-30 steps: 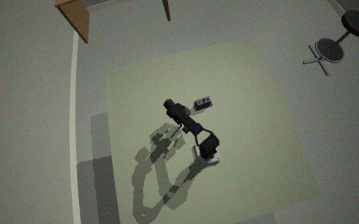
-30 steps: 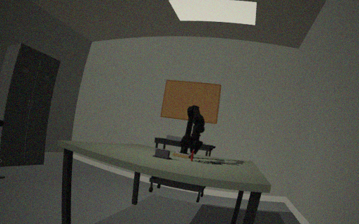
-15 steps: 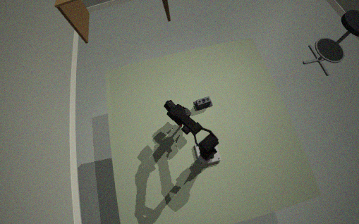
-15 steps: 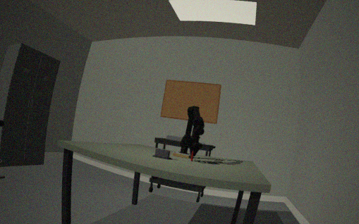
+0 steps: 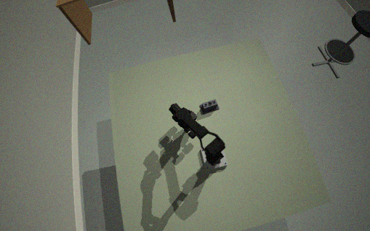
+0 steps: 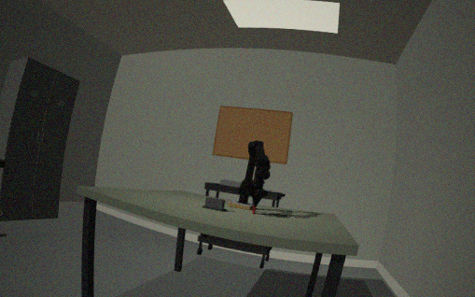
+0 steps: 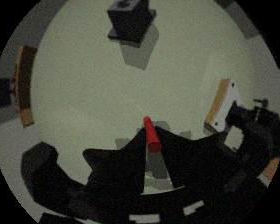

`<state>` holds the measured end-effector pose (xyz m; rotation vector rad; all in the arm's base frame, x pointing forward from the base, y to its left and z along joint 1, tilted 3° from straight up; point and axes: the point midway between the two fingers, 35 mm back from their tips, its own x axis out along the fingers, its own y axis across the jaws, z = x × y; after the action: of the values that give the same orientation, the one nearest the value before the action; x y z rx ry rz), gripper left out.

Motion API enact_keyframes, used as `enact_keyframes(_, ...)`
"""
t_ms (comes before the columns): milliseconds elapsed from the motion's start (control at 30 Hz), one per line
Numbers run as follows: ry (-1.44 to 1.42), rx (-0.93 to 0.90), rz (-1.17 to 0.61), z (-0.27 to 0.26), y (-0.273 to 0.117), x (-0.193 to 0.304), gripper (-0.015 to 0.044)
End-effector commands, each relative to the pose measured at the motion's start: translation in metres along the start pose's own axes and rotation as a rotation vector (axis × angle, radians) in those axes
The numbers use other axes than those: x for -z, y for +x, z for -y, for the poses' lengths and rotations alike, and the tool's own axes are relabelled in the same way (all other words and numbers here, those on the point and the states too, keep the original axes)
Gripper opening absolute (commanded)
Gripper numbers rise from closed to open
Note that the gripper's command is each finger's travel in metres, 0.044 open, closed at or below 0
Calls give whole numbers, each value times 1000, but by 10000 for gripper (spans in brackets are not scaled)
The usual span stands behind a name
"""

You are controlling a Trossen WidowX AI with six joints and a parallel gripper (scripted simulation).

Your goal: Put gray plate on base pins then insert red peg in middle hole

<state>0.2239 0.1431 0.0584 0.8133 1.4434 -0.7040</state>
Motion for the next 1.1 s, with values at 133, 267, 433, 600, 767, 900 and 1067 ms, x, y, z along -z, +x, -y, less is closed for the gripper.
enact_keyframes(133, 4, 1, -1, -1, -7, 0, 0)
enact_keyframes(267, 4, 1, -1, -3, -19, 0, 0)
enact_keyframes(433, 4, 0, -1, -6, -35, 0, 0)
enact_keyframes(600, 4, 0, -1, -7, -51, 0, 0)
enact_keyframes(767, 4, 0, -1, -8, -67, 0, 0)
enact_keyframes(900, 4, 0, -1, -9, -80, -1, 0)
enact_keyframes(1067, 7, 5, 1, -11, -72, -7, 0)
